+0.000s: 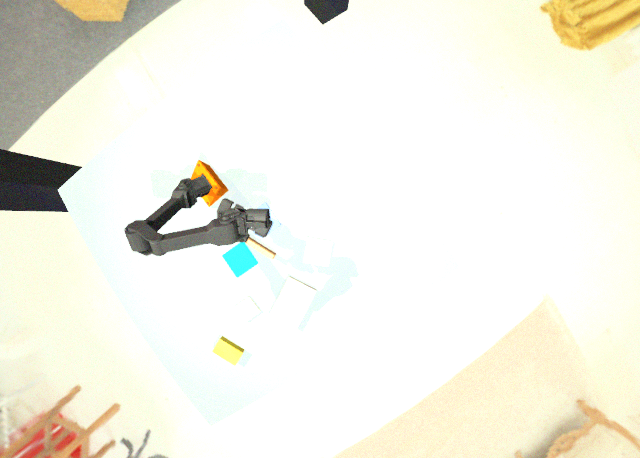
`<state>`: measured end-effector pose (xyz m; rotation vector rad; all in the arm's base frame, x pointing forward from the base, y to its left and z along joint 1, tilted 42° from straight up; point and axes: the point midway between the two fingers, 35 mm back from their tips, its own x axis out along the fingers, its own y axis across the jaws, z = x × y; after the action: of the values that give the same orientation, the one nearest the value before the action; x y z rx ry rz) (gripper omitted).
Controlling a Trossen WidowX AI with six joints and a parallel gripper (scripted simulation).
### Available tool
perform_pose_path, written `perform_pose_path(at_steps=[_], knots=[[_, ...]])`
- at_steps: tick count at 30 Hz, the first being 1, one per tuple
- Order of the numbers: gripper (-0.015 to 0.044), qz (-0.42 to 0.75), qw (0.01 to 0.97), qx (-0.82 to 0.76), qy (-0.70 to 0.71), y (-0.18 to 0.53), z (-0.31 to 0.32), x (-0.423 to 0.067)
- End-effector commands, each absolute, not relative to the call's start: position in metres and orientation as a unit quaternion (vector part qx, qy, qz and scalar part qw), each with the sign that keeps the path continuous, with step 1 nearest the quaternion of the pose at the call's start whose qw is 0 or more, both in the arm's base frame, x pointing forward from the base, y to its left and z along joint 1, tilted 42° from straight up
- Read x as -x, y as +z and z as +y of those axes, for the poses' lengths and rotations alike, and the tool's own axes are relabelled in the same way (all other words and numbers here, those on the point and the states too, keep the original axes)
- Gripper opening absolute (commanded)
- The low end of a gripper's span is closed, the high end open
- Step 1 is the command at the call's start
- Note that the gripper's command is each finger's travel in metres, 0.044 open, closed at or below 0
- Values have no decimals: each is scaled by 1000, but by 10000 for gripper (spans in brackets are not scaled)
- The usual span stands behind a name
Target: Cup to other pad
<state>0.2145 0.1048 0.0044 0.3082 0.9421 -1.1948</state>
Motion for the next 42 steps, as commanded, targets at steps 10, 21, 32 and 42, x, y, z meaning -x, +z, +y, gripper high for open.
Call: perform_pose_path(at_steps=[10,21,32,42], knots=[[148,425,714,-136,-540,-12,90,-216],[148,424,714,-135,-540,-25,78,-216],[121,424,713,-137,-541,-30,72,-215],[35,424,713,-137,-541,-30,72,-215]])
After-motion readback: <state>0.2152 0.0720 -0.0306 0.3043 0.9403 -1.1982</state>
